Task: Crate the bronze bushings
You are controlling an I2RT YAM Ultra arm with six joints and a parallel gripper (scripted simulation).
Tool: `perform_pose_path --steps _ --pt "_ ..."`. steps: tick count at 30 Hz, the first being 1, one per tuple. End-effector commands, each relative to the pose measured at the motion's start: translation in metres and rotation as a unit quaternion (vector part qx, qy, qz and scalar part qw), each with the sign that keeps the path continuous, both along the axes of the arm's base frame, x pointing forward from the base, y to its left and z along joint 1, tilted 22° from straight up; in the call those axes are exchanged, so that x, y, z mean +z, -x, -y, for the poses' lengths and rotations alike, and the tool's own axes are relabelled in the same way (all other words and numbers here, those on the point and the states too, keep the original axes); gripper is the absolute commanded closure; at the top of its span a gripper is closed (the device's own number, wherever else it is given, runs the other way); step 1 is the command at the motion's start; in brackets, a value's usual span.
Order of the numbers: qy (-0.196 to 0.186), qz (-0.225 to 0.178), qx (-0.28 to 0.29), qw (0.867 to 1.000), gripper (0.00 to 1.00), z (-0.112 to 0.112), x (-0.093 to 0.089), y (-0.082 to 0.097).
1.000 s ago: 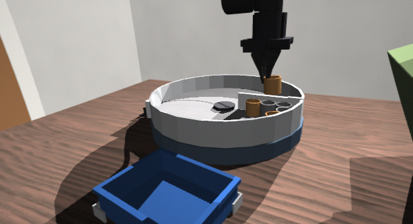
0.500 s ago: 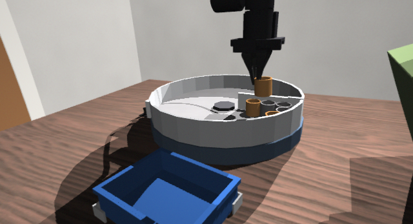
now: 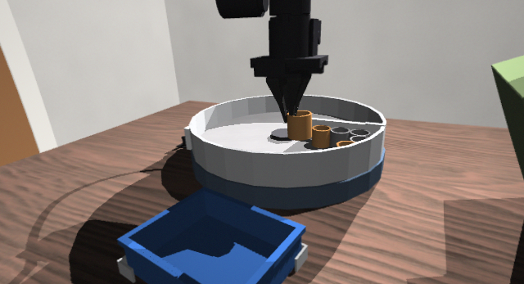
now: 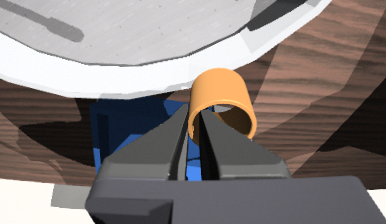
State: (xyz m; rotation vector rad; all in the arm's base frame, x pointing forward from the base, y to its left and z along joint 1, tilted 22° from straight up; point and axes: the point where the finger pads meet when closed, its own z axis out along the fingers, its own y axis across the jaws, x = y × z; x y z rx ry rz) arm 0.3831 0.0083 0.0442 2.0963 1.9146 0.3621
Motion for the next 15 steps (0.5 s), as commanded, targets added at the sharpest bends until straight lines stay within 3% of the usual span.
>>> perform_pose_path --steps 1,6,8,15 --pt "0.010 0.004 -0.033 0.999 1.00 -0.023 0.014 -0.021" --pt "0.010 0.005 -0.033 0.999 1.00 -0.065 0.019 -0.042" --pt "0.010 0.005 -0.033 0.999 1.00 -0.065 0.019 -0.042" --pt "0.009 0.005 -0.033 0.999 1.00 -0.108 0.025 -0.063"
